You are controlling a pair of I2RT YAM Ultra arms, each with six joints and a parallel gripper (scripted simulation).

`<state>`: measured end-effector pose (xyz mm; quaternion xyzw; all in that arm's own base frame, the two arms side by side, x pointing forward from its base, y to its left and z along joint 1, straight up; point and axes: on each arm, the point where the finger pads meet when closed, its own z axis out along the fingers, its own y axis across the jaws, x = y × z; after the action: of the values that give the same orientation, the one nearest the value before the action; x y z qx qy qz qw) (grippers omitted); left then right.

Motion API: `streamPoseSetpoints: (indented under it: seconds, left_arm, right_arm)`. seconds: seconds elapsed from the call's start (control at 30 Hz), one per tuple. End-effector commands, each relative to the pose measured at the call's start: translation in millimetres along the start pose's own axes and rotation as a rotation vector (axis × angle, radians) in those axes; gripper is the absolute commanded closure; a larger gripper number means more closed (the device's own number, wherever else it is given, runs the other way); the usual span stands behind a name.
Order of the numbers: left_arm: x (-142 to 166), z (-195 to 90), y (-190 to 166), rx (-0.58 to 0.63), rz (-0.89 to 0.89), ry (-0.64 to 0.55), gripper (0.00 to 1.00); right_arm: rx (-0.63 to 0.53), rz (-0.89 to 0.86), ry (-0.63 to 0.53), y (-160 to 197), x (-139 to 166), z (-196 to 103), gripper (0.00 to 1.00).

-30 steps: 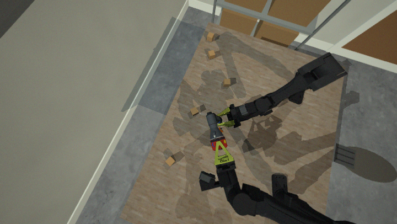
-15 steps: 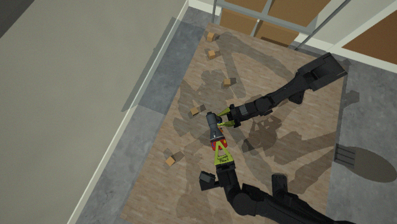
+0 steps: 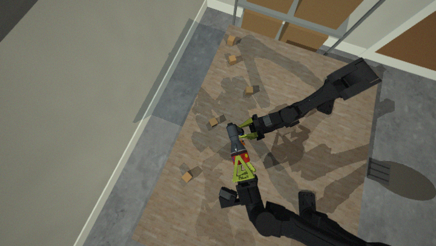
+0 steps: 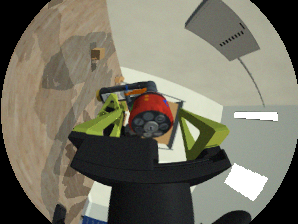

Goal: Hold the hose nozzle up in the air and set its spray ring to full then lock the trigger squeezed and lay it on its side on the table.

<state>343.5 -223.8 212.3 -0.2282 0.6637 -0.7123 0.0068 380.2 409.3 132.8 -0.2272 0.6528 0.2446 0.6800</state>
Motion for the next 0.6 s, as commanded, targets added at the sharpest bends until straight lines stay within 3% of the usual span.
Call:
streamPoseSetpoints:
  seconds: [0.0, 0.3, 0.33, 0.5, 0.57]
  left_arm:
    - [8, 4, -27, 0.043, 0.092, 0.019, 0.08]
    - [8, 4, -27, 0.043, 0.092, 0.019, 0.08]
    - [6, -11, -6, 0.014, 0.043, 0.010, 0.08]
    - [6, -20, -7, 0.014, 0.027, 0.013, 0.08]
    - [6, -11, -24, 0.035, 0.081, 0.013, 0.08]
  right_arm:
    - [0.005, 0.042, -0.177, -2, -67, 8, 0.65]
    - [0.005, 0.042, -0.177, -2, -67, 8, 0.65]
    - [0.005, 0.042, -0.177, -2, -67, 8, 0.65]
    - [0.005, 0.042, -0.177, -2, -67, 8, 0.65]
    - [0.005, 0.042, -0.177, -2, -67, 8, 0.65]
